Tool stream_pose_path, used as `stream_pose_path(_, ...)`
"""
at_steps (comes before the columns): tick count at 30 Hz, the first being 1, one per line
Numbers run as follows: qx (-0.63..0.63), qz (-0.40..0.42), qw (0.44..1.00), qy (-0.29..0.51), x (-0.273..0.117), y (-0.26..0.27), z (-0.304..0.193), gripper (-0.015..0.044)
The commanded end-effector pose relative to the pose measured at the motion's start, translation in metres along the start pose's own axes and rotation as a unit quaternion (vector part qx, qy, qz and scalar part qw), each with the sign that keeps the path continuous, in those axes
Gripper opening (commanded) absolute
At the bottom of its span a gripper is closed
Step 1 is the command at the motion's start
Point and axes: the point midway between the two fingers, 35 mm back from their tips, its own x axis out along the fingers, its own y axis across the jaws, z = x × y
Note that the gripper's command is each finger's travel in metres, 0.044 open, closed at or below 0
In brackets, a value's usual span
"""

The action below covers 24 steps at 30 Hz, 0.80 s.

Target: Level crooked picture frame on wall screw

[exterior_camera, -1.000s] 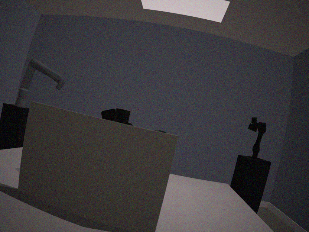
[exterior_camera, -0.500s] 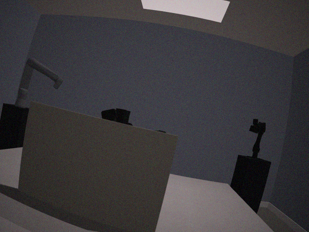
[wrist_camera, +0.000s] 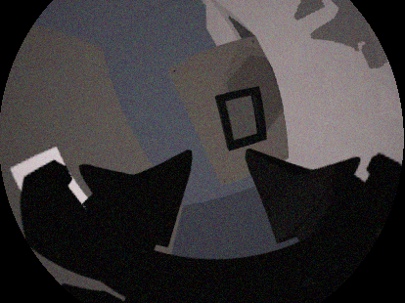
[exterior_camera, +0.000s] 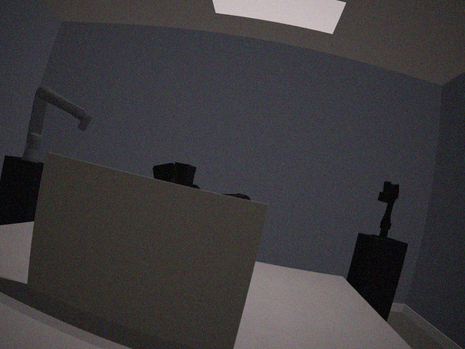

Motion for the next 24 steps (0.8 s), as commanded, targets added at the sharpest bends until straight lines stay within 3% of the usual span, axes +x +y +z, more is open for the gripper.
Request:
stream_pose_path(1,-0.026,0.000,1.000,0.002,0.012,0.007,-0.004,0.0260)
stream_pose_path(11,-0.117,0.010,0.993,0.009,0.066,0.014,-0.029,0.0260)
stream_pose_path(24,-0.119,0.011,0.993,0.009,0.074,0.015,-0.030,0.0260)
